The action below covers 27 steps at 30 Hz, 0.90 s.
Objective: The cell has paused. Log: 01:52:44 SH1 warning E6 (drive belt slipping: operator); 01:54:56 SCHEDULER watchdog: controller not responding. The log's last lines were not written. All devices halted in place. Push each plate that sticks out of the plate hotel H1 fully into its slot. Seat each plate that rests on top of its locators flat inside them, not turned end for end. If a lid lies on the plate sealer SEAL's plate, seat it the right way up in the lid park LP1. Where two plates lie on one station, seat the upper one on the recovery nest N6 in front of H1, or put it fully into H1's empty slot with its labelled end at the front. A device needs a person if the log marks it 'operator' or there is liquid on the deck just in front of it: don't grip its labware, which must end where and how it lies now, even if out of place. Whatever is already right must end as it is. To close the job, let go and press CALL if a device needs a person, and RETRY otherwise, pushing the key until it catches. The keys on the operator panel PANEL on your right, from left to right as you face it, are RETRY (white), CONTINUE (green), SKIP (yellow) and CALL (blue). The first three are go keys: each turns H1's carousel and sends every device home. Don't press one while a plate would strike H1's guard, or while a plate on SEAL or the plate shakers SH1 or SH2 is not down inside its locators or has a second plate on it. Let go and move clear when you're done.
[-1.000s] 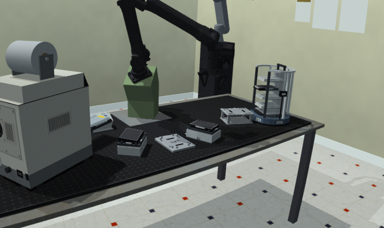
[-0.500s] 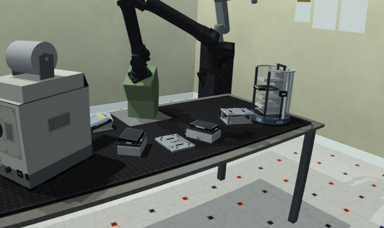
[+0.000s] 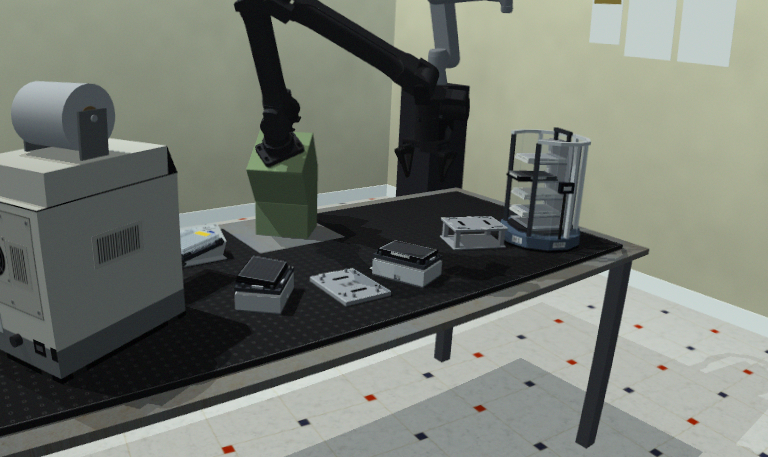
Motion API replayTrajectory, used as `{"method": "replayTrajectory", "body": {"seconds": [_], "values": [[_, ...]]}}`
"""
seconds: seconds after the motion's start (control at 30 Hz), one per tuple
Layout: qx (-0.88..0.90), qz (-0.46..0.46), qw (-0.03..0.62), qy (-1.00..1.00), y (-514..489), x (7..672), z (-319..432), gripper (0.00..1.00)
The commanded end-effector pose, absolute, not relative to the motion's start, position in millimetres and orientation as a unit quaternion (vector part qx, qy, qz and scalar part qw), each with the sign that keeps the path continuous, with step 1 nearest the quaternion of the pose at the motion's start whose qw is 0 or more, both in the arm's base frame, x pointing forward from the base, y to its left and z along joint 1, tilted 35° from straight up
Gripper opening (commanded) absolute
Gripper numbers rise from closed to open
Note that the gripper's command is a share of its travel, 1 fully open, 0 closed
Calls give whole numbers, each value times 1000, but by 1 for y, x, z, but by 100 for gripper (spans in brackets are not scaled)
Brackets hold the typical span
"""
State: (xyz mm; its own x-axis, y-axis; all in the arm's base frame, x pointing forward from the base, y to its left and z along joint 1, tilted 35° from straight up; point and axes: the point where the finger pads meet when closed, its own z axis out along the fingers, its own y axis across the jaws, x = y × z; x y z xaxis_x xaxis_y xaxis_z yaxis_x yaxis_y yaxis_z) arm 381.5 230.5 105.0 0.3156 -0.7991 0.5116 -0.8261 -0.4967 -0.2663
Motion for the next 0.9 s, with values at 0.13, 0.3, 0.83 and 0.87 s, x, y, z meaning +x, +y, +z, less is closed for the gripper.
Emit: {"method": "replayTrajectory", "body": {"seconds": [0.13,0.3,0.83,0.87], "values": [[815,297,39,-497,217,391,78,100],[815,297,40,-497,212,397,67,100],[815,297,40,-496,198,413,37,100],[815,297,40,-496,197,414,34,100]]}}
